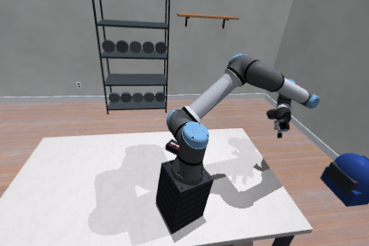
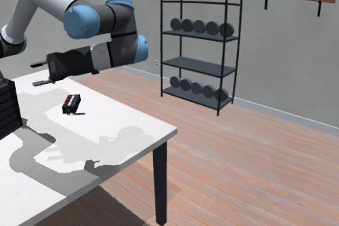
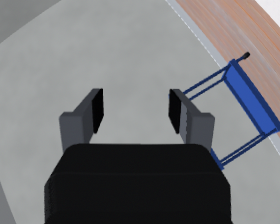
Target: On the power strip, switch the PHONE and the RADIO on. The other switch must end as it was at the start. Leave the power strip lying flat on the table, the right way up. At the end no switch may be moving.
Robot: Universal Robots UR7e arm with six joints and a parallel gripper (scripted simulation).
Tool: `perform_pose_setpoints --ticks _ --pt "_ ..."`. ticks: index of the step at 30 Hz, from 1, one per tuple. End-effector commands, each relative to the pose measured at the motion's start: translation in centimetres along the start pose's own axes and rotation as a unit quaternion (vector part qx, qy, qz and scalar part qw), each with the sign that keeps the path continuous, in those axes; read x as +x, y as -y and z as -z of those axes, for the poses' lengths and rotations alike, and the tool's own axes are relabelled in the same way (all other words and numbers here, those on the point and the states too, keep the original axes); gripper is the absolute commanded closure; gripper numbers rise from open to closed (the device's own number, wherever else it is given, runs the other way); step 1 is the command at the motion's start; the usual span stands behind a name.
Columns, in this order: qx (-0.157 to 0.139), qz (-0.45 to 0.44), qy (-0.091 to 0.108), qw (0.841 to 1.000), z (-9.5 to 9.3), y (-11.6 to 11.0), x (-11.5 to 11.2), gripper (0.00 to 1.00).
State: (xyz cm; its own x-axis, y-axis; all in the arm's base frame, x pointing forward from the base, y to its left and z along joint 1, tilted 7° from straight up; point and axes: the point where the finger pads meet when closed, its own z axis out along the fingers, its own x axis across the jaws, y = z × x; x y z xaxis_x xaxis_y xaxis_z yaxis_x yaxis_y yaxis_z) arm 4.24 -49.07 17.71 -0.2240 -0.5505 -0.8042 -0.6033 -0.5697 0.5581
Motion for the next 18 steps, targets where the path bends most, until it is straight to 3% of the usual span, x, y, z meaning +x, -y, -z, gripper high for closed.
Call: perform_pose_setpoints --ticks 1,12,14,18 --pt "0.024 -0.015 -0.016 0.999 -0.2 2.2 -0.3 0.0" --pt "0.108 -0.068 -0.063 0.99 -0.7 10.3 -1.0 0.0" --pt "0.108 -0.068 -0.063 0.99 -0.7 10.3 -1.0 0.0" --pt "0.147 -0.09 -0.085 0.981 -0.7 13.9 -1.3 0.0"
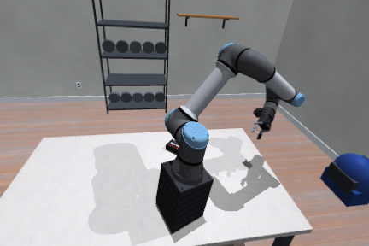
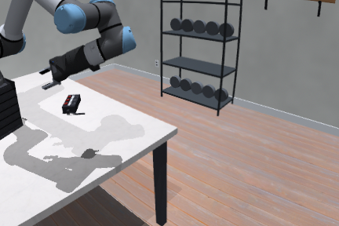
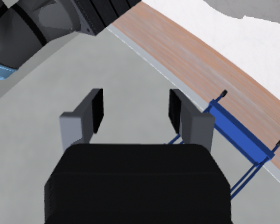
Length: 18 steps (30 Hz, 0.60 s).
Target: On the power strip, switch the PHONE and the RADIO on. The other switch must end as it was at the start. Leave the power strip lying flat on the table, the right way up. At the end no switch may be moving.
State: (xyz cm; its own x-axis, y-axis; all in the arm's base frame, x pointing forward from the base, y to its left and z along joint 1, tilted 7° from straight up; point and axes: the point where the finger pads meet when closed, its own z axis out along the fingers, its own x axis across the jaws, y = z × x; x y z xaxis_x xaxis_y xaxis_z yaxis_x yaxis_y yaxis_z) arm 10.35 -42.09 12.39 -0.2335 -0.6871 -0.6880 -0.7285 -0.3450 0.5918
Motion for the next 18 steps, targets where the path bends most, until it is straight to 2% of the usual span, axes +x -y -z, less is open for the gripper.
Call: perform_pose_setpoints --ticks 1,6,7,11,13,18 --pt "0.047 -0.027 -0.033 0.998 -1.0 4.0 -1.1 0.0" --pt "0.097 -0.059 -0.06 0.992 -2.2 8.5 -2.3 0.0" --pt "0.097 -0.059 -0.06 0.992 -2.2 8.5 -2.3 0.0" --pt "0.139 -0.084 -0.084 0.983 -3.2 12.2 -3.3 0.0" --pt "0.139 -0.084 -0.084 0.983 -3.2 12.2 -3.3 0.0" --pt "0.191 -0.118 -0.114 0.968 -4.6 17.1 -4.5 0.0"
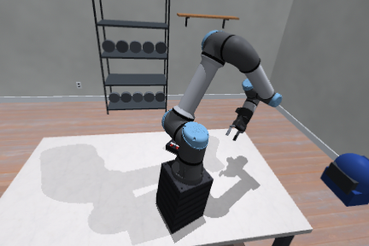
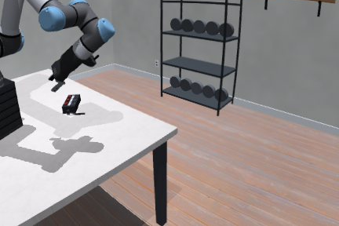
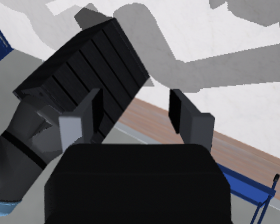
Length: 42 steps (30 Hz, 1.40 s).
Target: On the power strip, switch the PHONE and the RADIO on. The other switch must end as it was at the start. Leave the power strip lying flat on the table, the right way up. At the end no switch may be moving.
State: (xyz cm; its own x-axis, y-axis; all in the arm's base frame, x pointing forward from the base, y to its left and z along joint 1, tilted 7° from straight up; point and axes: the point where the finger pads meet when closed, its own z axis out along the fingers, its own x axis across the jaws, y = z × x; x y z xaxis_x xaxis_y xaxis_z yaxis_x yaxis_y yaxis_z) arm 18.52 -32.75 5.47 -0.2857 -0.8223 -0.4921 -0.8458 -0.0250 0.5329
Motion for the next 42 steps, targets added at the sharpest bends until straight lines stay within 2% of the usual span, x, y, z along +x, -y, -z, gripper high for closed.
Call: perform_pose_setpoints --ticks 1,3,7,9,12,15,19,21,27,29,36,42 --pt "0.045 -0.028 -0.032 0.998 -1.8 3.2 -1.8 0.0" --pt "0.066 -0.043 -0.045 0.996 -2.8 4.8 -2.7 0.0" --pt "0.087 -0.057 -0.058 0.993 -3.8 6.5 -3.7 0.0" --pt "0.11 -0.072 -0.072 0.989 -4.9 8.2 -4.7 0.0" --pt "0.11 -0.072 -0.072 0.989 -4.9 8.2 -4.7 0.0" --pt "0.143 -0.092 -0.09 0.981 -6.3 10.7 -6.1 0.0" --pt "0.163 -0.105 -0.102 0.976 -7.2 12.3 -7.0 0.0" --pt "0.184 -0.117 -0.113 0.969 -8.1 13.7 -8.0 0.0" --pt "0.217 -0.139 -0.133 0.957 -9.6 16.3 -9.4 0.0" --pt "0.217 -0.139 -0.133 0.957 -9.6 16.3 -9.4 0.0" --pt "0.259 -0.166 -0.157 0.938 -11.5 19.6 -11.3 0.0" --pt "0.284 -0.18 -0.17 0.926 -12.6 21.4 -12.5 0.0"
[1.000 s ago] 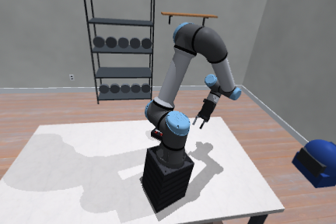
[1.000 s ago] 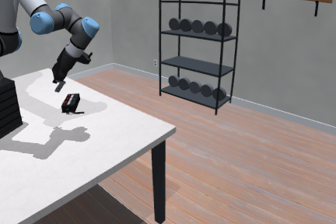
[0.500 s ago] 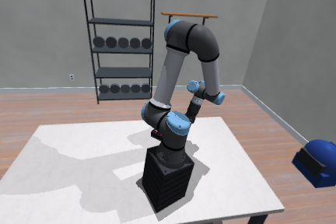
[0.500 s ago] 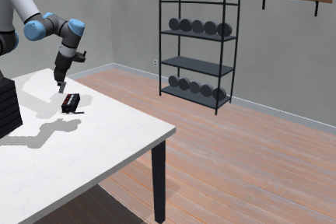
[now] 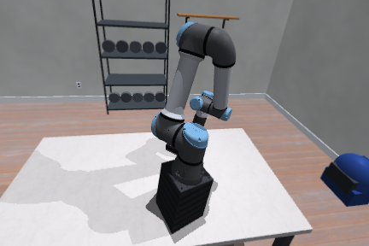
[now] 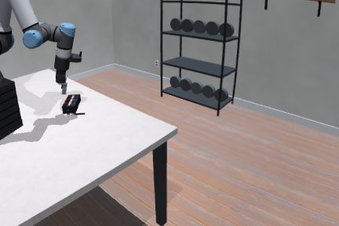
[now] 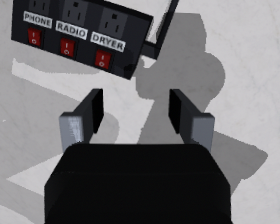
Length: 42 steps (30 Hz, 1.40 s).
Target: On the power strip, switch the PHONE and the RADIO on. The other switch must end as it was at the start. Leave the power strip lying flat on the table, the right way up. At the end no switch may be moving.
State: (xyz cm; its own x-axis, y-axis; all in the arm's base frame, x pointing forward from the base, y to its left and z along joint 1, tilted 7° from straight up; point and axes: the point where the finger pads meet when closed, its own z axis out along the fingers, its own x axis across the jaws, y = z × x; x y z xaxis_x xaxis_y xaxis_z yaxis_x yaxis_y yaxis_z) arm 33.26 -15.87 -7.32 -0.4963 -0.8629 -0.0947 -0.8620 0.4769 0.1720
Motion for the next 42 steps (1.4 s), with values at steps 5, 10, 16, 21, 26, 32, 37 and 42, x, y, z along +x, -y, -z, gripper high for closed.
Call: perform_pose_setpoints --ticks 5,10,16,21,26,32,37,42 --pt "0.041 -0.026 -0.028 0.998 -2.1 1.3 -2.8 0.0" --pt "0.067 -0.041 -0.04 0.996 -3.3 1.9 -4.7 0.0" --pt "0.089 -0.056 -0.055 0.993 -4.5 2.6 -6.5 0.0" --pt "0.098 -0.062 -0.061 0.991 -5.0 2.8 -7.2 0.0" --pt "0.11 -0.069 -0.066 0.989 -5.6 3.1 -8.1 0.0" --pt "0.118 -0.074 -0.07 0.988 -6.0 3.2 -8.7 0.0" --pt "0.121 -0.075 -0.071 0.987 -6.2 3.3 -8.9 0.0" --pt "0.122 -0.076 -0.071 0.987 -6.2 3.3 -8.9 0.0"
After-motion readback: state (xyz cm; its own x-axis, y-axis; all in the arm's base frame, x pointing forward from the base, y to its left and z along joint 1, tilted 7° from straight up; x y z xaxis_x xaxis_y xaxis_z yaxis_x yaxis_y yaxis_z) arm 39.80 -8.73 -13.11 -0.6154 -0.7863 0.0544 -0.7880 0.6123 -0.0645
